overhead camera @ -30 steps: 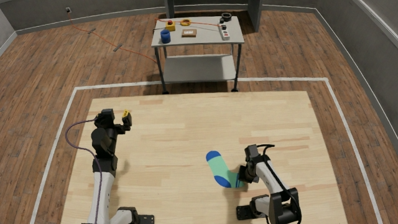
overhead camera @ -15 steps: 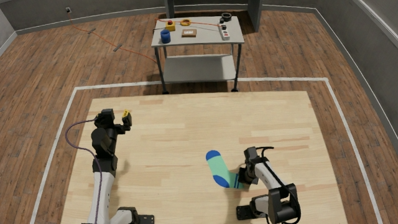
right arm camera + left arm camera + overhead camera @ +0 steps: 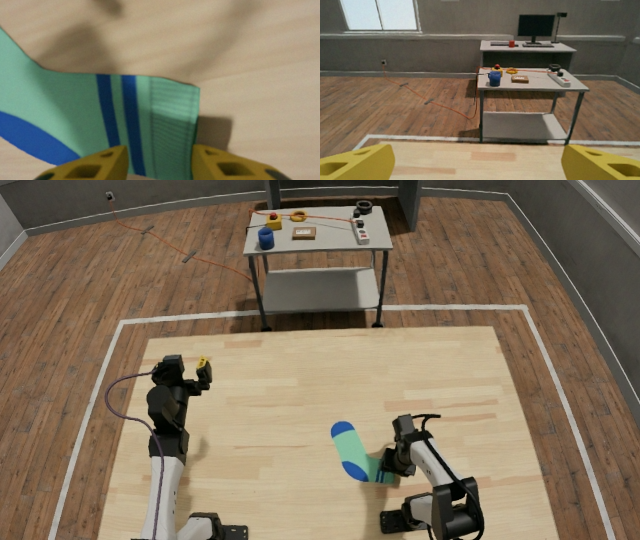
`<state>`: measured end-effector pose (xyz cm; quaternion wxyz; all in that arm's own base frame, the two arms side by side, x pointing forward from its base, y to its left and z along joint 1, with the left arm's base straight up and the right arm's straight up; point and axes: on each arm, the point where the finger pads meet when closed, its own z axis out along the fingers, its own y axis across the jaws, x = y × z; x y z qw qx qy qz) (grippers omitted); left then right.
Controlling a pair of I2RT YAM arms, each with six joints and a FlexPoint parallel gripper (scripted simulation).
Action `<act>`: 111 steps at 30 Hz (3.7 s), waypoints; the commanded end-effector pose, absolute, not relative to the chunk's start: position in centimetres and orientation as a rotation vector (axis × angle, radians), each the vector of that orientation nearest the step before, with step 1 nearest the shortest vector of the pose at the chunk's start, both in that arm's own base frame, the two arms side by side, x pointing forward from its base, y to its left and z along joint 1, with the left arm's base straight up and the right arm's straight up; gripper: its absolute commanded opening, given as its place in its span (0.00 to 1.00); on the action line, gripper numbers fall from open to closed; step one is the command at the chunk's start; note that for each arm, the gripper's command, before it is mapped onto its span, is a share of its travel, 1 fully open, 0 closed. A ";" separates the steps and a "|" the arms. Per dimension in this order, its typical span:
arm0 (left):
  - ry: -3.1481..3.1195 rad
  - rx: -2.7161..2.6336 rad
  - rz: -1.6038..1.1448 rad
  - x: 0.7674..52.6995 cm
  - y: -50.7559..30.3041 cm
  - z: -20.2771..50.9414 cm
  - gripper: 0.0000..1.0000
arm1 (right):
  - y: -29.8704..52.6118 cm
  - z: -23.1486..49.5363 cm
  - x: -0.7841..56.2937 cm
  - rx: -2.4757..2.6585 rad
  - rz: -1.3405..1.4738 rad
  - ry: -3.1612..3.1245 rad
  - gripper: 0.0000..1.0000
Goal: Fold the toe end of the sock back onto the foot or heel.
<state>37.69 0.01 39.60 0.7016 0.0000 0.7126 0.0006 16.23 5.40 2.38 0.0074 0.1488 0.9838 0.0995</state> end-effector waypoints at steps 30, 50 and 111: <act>1.571 0.000 0.000 37.5 0.0 40.2 1.00 | 5.0 10.6 24.7 0.279 0.321 2.739 0.39; 1.571 0.000 0.000 37.5 0.0 40.2 1.00 | 3.4 20.7 33.8 0.110 0.235 2.256 0.39; 1.571 0.000 0.000 37.5 0.0 40.2 1.00 | 4.3 34.0 41.5 -0.399 -0.148 1.873 0.34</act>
